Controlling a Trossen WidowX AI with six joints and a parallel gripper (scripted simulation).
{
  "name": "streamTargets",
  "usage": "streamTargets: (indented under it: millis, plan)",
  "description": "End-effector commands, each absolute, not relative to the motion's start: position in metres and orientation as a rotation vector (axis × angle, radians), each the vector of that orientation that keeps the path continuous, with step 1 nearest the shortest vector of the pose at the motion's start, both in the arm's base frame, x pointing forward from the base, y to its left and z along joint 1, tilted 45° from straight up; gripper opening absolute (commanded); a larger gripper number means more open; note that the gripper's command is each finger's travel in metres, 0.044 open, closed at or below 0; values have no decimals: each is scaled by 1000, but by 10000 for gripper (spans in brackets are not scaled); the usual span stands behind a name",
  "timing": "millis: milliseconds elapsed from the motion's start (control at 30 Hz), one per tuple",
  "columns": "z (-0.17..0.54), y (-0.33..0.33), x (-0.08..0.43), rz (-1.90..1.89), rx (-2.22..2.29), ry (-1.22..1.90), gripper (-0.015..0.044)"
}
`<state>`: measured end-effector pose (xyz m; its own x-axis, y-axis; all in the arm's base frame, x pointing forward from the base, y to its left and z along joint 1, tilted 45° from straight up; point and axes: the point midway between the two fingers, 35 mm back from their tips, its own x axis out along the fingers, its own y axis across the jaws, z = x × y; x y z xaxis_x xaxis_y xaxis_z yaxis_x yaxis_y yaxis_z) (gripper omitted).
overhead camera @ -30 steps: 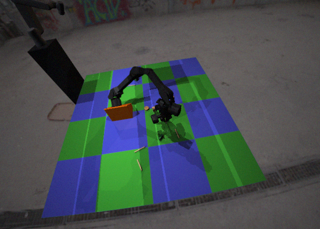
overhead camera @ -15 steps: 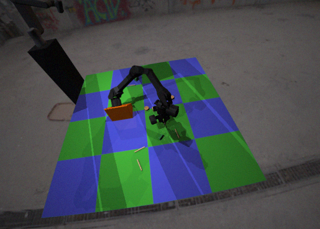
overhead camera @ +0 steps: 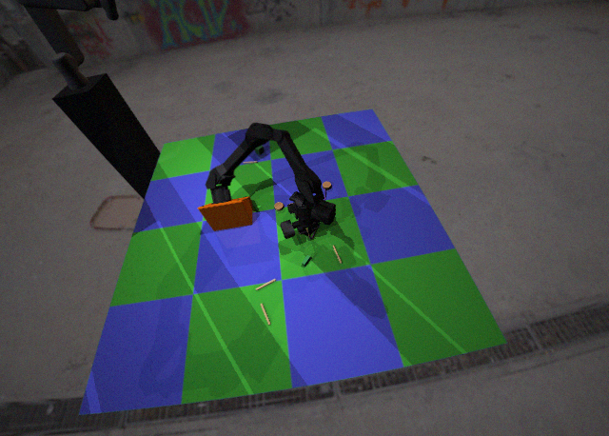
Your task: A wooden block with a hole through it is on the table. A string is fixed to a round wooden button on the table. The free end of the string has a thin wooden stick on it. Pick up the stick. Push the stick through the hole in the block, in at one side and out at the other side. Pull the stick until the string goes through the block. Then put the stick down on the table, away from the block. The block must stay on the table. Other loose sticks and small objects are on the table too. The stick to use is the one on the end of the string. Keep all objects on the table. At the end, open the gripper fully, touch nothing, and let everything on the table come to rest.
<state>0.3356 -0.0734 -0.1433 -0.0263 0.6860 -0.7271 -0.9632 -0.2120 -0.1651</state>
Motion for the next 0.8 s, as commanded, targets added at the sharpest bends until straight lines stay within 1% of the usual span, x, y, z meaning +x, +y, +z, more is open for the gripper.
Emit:
streamTargets:
  millis: [0, 767]
  plan:
    - [-143, -69, 332, 1598, -832, 444, 0]
    - [-137, -54, 320, 1598, -832, 446, 0]
